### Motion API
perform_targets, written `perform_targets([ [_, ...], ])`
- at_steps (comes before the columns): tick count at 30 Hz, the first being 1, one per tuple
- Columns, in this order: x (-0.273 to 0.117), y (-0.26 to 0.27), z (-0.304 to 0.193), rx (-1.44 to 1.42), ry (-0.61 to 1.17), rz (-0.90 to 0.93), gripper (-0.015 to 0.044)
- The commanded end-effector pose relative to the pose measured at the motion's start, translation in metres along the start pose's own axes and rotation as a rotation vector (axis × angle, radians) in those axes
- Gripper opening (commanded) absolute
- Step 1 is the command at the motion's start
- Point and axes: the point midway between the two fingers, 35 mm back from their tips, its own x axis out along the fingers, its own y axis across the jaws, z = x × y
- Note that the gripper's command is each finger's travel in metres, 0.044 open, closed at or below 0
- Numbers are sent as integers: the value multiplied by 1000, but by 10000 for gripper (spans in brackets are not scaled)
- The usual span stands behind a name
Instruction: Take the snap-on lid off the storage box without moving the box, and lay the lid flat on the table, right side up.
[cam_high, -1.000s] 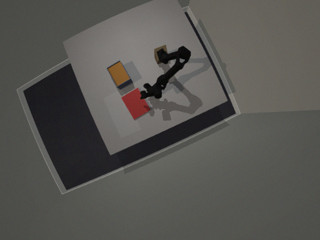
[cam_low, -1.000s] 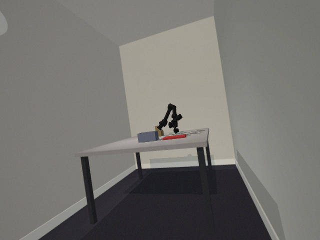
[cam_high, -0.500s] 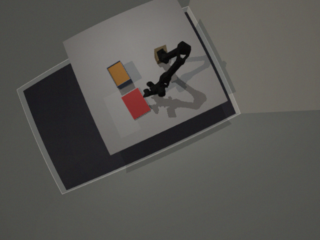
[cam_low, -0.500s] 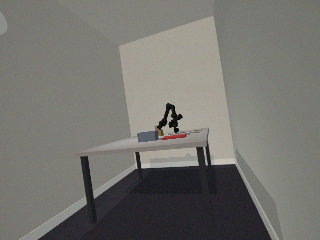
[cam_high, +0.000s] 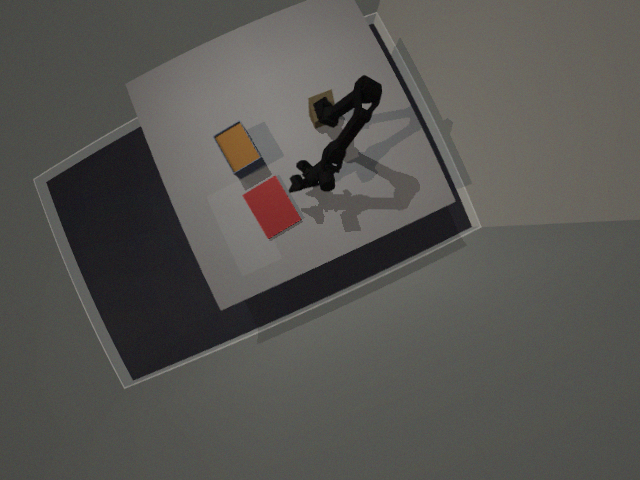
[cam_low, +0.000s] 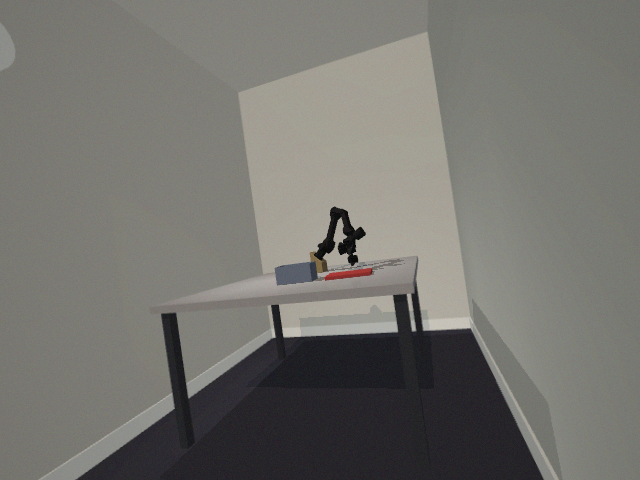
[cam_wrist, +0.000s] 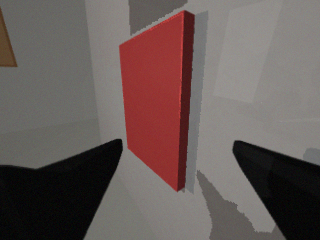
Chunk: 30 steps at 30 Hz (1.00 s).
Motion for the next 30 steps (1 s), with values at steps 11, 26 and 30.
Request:
perform_targets([
  [11,-26,16,-2,0,6,2,440],
  [26,-52,31,-2,-1,6,2,440],
  [30,-59,35,-2,-1,5,2,440],
])
